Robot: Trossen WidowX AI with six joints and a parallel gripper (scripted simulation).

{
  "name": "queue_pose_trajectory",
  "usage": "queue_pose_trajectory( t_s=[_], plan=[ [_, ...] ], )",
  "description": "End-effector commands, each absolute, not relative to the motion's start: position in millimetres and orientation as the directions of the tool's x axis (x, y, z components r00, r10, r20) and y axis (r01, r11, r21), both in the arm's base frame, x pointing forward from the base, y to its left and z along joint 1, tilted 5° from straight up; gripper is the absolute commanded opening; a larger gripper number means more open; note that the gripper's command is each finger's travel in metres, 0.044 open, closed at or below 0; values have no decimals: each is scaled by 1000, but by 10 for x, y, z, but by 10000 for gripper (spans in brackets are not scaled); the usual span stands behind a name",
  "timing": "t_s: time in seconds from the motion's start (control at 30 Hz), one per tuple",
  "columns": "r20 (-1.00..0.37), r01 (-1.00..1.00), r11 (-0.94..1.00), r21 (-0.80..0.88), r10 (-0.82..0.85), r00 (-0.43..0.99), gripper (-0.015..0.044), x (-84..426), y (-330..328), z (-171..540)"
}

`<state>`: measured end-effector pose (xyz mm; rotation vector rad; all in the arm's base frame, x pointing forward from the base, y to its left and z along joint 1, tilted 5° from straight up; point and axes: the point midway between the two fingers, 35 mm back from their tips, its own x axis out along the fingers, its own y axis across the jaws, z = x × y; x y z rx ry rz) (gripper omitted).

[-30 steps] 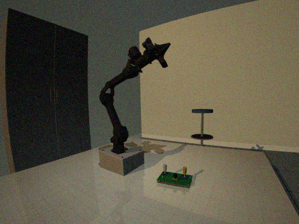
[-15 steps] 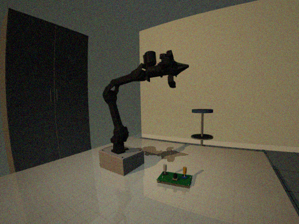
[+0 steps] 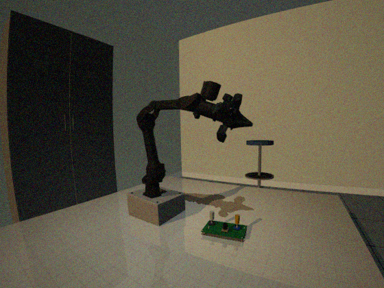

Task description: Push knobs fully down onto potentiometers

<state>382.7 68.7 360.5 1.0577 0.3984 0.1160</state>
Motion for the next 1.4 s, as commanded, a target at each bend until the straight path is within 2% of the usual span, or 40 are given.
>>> queue_pose_trajectory(
  t_s=[0.0, 0.4, 0.77, 1.17, 1.37],
  plan=[
    [-417, 205, 577, 791, 263, 870, 0, 3889, 691, 3109],
    [-688, 331, 749, 574, 222, 690, 0, 3778, 681, 2201],
    [-888, 362, 872, 330, 156, 433, 0, 3458, 618, 1433],
    [-992, 267, 959, 96, 71, 101, 0, 2937, 517, 820],
    [-994, 259, 962, 85, 66, 82, 0, 2904, 511, 794]
  ],
)
